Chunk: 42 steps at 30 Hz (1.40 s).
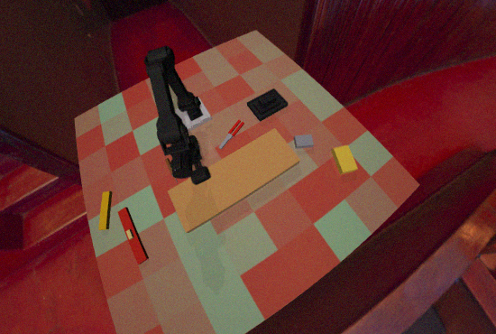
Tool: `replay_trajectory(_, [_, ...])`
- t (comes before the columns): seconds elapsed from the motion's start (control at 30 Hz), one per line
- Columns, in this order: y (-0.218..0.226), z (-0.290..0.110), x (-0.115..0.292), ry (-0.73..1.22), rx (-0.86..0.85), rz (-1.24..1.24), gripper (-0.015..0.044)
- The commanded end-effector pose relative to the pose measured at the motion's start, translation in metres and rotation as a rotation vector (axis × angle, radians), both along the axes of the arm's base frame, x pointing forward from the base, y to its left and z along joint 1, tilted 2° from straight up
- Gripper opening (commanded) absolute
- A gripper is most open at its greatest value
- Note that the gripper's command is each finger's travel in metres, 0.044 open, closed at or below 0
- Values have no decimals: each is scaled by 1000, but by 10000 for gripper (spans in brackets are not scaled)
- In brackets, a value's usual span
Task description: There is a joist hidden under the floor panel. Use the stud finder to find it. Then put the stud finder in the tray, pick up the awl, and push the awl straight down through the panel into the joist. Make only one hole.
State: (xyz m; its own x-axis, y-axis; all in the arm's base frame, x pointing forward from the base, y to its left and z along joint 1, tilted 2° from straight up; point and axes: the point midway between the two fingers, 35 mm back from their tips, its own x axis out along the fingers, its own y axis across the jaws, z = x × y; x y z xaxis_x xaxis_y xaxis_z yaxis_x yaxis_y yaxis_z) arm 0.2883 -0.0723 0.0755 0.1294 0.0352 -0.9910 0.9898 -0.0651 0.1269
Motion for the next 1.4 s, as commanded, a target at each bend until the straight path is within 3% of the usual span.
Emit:
replay_trajectory(0.0, [-62, -4, -36, 21, 29, -540, 440])
replay_trajectory(0.33, [-137, -11, -118, 41, 85, -1432, 440])
replay_trajectory(1.37, [-139, -27, -127, 42, 86, -1452, 440])
